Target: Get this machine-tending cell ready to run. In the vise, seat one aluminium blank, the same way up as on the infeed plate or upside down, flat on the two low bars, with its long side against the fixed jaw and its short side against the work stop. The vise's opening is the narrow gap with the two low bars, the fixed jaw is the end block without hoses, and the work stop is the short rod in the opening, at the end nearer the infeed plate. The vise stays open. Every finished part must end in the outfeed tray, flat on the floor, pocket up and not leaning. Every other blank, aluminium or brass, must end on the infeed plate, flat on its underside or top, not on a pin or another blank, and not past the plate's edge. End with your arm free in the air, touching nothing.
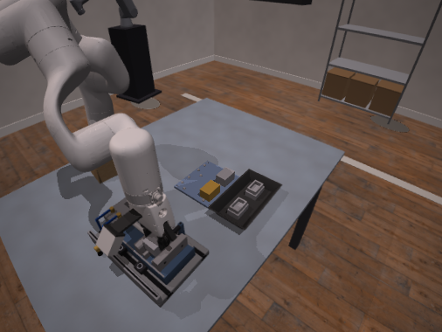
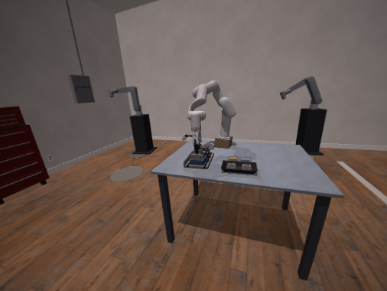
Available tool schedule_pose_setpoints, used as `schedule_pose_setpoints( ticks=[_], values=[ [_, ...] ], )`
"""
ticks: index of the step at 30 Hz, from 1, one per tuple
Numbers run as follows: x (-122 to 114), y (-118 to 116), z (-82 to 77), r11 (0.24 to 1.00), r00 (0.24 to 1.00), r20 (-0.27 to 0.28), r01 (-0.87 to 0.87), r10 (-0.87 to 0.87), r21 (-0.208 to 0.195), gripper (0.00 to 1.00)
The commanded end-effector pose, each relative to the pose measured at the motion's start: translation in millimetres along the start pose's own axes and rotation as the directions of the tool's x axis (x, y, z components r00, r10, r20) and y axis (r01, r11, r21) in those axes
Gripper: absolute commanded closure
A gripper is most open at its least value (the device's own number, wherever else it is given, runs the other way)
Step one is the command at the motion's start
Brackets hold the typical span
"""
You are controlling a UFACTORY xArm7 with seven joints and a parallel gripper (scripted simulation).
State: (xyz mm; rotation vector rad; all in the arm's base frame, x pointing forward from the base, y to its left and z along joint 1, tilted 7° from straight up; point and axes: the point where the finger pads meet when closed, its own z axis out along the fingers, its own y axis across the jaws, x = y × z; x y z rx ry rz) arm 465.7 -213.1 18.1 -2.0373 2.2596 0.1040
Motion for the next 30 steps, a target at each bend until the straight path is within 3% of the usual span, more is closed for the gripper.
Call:
schedule_pose_setpoints(
  ticks=[1, 30],
  values=[
    [0.5, -1.5, -1.8, 1.000, 1.000, -0.002, 0.000, 0.000, 0.004, 1.00],
    [-1.9, -2.5, -1.8, 1.000, 1.000, -0.002, 0.000, 0.000, 0.004, 1.00]
  ],
)
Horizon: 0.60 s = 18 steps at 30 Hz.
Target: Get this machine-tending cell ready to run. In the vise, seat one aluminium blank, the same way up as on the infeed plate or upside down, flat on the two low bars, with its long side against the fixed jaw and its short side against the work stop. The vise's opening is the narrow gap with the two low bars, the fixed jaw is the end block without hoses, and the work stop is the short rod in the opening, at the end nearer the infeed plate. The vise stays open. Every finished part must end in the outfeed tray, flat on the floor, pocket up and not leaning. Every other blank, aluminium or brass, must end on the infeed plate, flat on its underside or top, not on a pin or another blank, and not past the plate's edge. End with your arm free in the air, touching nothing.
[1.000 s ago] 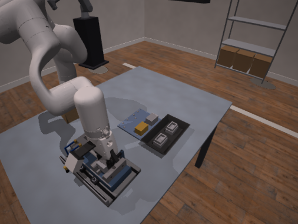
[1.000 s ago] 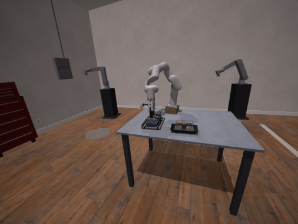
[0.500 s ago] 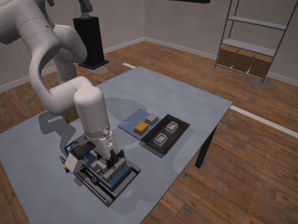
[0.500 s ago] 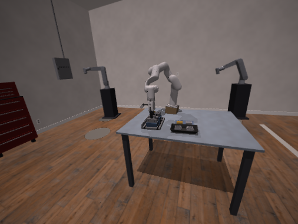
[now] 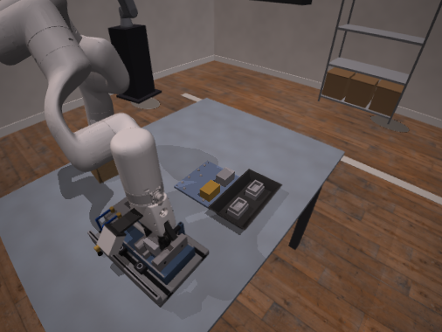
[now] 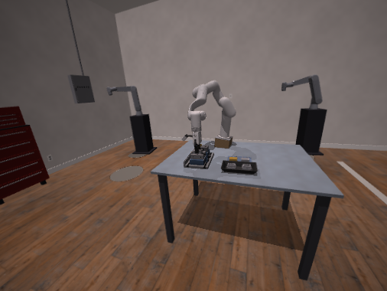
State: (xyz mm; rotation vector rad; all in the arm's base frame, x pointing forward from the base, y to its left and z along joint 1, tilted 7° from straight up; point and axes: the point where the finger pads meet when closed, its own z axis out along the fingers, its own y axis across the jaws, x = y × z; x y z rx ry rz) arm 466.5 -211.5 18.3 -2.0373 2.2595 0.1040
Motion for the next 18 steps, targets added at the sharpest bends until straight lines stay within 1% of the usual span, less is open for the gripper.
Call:
schedule_pose_setpoints(
  ticks=[1, 18],
  values=[
    [-0.4, -1.9, -1.8, 1.000, 1.000, -0.002, 0.000, 0.000, 0.004, 1.00],
    [-3.1, -3.0, -1.8, 1.000, 1.000, -0.002, 0.000, 0.000, 0.004, 1.00]
  ],
)
